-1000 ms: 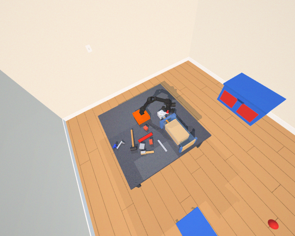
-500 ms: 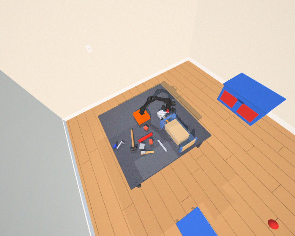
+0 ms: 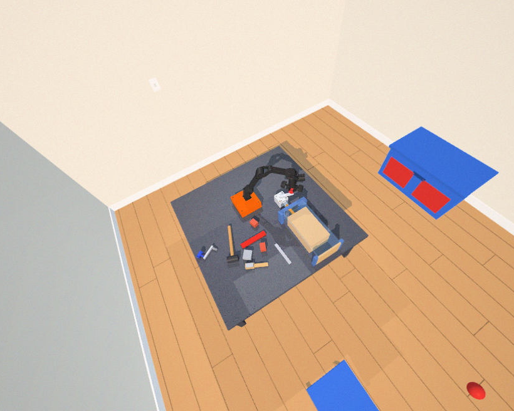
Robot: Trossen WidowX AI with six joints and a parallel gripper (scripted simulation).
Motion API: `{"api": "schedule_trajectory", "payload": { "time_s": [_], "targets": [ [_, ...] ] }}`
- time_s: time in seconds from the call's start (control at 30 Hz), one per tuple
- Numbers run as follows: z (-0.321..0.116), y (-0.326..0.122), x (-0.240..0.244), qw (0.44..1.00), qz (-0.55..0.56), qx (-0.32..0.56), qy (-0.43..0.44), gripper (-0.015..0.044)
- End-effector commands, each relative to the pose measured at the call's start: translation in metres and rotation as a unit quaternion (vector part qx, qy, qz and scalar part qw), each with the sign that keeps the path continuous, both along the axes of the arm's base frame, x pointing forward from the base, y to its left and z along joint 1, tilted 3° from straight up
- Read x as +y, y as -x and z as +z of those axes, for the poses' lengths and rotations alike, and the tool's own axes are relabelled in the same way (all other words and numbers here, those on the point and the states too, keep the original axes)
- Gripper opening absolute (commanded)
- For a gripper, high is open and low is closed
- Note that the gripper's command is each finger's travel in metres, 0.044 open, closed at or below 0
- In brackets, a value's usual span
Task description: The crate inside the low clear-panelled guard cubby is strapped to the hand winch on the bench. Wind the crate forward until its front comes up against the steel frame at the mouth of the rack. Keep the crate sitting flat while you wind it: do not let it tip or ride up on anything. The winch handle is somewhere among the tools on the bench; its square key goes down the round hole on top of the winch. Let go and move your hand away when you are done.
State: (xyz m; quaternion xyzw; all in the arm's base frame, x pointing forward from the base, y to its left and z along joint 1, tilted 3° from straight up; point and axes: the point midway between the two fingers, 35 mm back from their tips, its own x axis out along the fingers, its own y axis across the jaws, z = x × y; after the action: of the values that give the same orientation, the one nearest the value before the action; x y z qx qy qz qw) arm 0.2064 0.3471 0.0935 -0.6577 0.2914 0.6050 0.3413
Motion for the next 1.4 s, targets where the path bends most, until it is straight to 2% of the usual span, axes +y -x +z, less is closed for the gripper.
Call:
{"api": "schedule_trajectory", "payload": {
  "time_s": [0.0,1.37],
  "targets": [
    [-0.002,0.017,0.004,1.0,0.008,0.016,-0.001,0.0],
    [-0.006,0.065,-0.002,1.0,0.008,0.018,-0.001,0.0]
  ]
}}
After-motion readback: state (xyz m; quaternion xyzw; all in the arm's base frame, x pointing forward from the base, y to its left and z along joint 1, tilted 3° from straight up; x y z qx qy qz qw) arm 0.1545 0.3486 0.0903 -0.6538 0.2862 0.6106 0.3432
